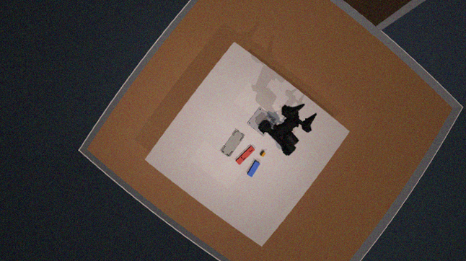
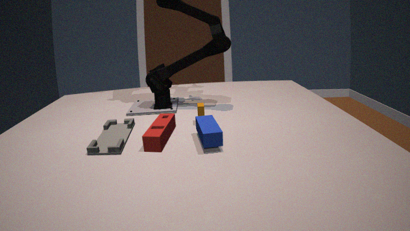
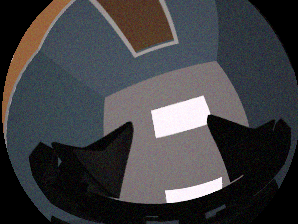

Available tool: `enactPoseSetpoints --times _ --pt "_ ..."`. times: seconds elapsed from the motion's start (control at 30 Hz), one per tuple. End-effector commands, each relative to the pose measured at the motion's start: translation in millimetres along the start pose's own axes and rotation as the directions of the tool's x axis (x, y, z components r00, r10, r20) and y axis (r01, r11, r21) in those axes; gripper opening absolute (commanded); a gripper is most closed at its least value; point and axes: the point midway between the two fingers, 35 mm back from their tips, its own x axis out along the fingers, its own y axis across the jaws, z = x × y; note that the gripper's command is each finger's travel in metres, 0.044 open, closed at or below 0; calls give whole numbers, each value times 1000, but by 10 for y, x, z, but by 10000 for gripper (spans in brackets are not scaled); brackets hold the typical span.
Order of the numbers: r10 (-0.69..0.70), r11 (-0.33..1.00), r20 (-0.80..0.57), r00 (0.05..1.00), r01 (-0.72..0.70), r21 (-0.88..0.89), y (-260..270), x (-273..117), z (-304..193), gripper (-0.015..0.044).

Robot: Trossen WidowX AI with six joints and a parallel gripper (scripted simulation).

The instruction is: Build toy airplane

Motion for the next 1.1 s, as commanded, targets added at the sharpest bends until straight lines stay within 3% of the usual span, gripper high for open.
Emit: enactPoseSetpoints --times 0.0,0.07,0.23,0.43,0.6,0.83,1.07 --pt "0 1000 0 1000 0 0 0 0 0 426" --pt "-38 999 7 999 38 -30 -104 12 24 440" --pt "-317 920 47 947 319 -230 -874 -31 169 440" --pt "-622 689 64 780 585 -429 -1757 -389 243 440" --pt "-766 520 60 641 670 -530 -2192 -725 232 440" --pt "-960 165 37 276 671 -723 -2825 -1635 125 440" --pt "-988 -75 6 -154 446 -892 -3051 -2772 -69 440"
